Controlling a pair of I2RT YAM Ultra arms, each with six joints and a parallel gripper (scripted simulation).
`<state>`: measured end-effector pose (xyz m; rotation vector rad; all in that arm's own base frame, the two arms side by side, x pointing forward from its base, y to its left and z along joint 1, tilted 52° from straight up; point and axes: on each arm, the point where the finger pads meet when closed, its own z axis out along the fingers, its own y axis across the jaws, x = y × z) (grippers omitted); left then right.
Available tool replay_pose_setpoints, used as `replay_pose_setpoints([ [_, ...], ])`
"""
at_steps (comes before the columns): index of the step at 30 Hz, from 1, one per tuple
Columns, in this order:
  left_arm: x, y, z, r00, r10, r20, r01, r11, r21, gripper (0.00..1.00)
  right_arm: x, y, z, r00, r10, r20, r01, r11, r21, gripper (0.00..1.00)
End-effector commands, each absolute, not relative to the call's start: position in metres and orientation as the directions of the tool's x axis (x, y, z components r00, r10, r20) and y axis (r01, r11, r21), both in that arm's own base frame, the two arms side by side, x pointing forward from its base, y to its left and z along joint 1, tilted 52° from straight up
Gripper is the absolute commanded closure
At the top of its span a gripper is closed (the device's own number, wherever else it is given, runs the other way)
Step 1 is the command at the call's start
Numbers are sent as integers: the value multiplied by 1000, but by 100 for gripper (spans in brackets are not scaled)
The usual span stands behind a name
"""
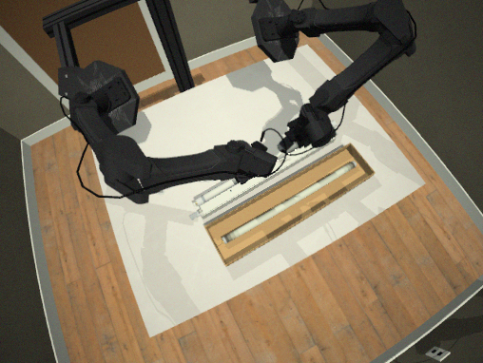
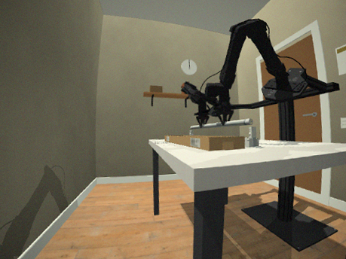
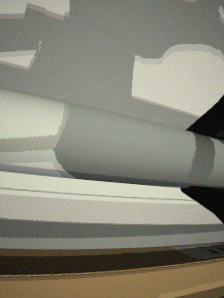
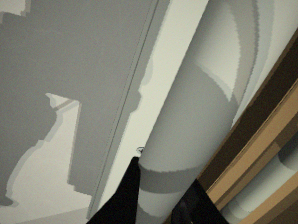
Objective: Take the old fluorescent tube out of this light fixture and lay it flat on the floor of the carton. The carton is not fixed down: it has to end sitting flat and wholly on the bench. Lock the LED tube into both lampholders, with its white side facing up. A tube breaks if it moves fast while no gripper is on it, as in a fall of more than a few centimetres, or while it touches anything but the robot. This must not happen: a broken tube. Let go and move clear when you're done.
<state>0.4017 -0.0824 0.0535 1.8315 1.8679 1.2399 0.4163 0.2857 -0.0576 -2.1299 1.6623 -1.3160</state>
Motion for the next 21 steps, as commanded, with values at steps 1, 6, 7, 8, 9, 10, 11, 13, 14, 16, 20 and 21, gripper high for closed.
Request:
replay_pose_setpoints([
  [1, 410, -105, 59, -155, 937, 315, 673, -133, 728, 89, 408, 305, -57, 43, -868, 494, -714, -373, -592, 89],
  [6, 409, -105, 57, -153, 936, 316, 675, -134, 725, 89, 408, 305, -52, 42, -869, 492, -714, -371, -593, 89],
  [7, 409, -105, 57, -153, 936, 316, 675, -134, 725, 89, 408, 305, -52, 42, -869, 492, -714, -371, -593, 89],
  [8, 409, -105, 57, -153, 936, 316, 675, -134, 725, 89, 408, 305, -52, 42, -869, 492, -714, -371, -593, 89],
  [9, 405, -102, 55, -155, 935, 320, 681, -134, 720, 89, 407, 298, -58, 44, -859, 510, -728, -377, -572, 89],
  [10, 408, -105, 55, -152, 935, 319, 680, -136, 721, 89, 402, 298, -52, 51, -857, 513, -727, -384, -569, 89],
  [11, 409, -105, 60, -155, 937, 311, 671, -131, 730, 89, 407, 304, -48, 45, -866, 498, -718, -375, -586, 89],
  [13, 409, -105, 63, -157, 938, 308, 667, -129, 734, 89, 411, 309, -54, 40, -873, 486, -711, -367, -600, 89],
  [14, 400, -100, 48, -143, 931, 336, 696, -146, 703, 89, 403, 299, -64, 67, -845, 530, -731, -403, -551, 89],
  [16, 402, -101, 50, -147, 933, 330, 690, -143, 710, 89, 409, 306, -58, 47, -866, 498, -716, -377, -588, 89],
  [20, 403, -98, 49, -150, 930, 337, 693, -144, 706, 89, 410, 300, -61, 43, -858, 511, -721, -381, -578, 89],
  [21, 402, -101, 46, -143, 931, 336, 696, -147, 703, 89, 408, 305, -65, 54, -860, 507, -718, -386, -579, 89],
])
